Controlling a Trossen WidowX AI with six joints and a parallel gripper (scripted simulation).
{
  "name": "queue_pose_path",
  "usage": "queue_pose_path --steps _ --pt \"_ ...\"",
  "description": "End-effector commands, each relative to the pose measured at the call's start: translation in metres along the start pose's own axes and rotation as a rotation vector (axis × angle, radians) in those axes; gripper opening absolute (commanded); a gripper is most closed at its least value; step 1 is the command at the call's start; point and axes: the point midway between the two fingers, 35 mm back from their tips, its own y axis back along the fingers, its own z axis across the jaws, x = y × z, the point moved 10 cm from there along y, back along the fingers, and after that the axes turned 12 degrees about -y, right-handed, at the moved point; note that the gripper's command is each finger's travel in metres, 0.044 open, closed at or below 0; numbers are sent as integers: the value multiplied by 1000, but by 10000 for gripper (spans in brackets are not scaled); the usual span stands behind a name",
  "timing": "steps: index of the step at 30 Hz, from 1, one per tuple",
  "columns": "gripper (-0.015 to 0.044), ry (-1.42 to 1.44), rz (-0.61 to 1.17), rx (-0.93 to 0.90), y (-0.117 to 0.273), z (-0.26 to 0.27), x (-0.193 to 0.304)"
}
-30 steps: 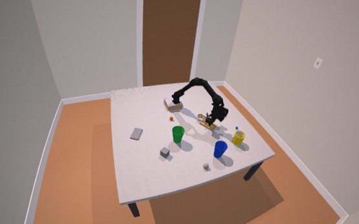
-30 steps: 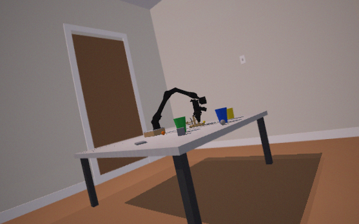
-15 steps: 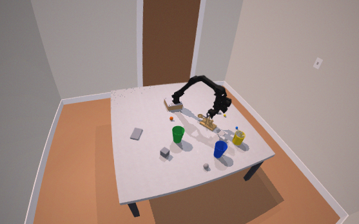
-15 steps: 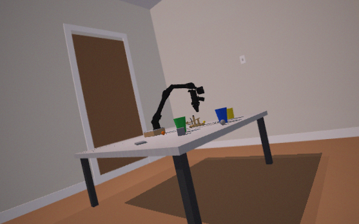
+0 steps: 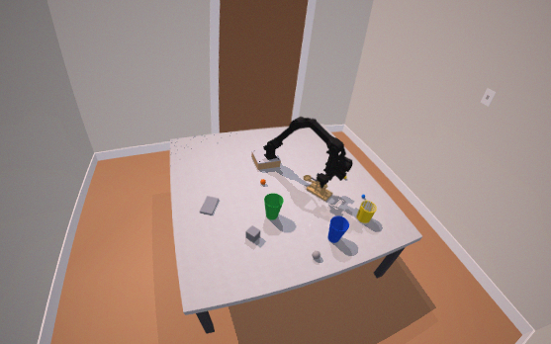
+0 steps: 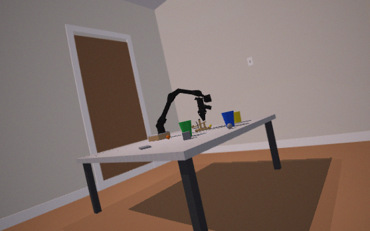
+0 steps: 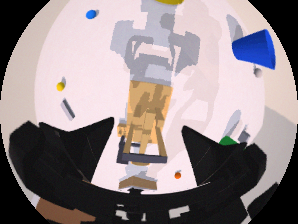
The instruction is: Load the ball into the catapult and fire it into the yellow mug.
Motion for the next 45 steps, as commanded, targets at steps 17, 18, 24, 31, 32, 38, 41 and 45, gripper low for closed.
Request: queue_pose_path --steps 17,18,24,31,32,38,41,45 --pt "440 -5 -13 -3 -28 0 -1" --pt "440 -5 -13 -3 -30 0 -1" --pt "440 -5 -12 -3 -40 0 -1" --pt "440 -5 -12 -3 -51 0 -1" --pt "440 -5 -12 -3 -53 0 0" --pt "387 -1 -12 -2 -52 0 -1" --pt "309 -1 -12 -2 -52 0 -1" --pt "204 -1 -12 -2 -52 0 -1"
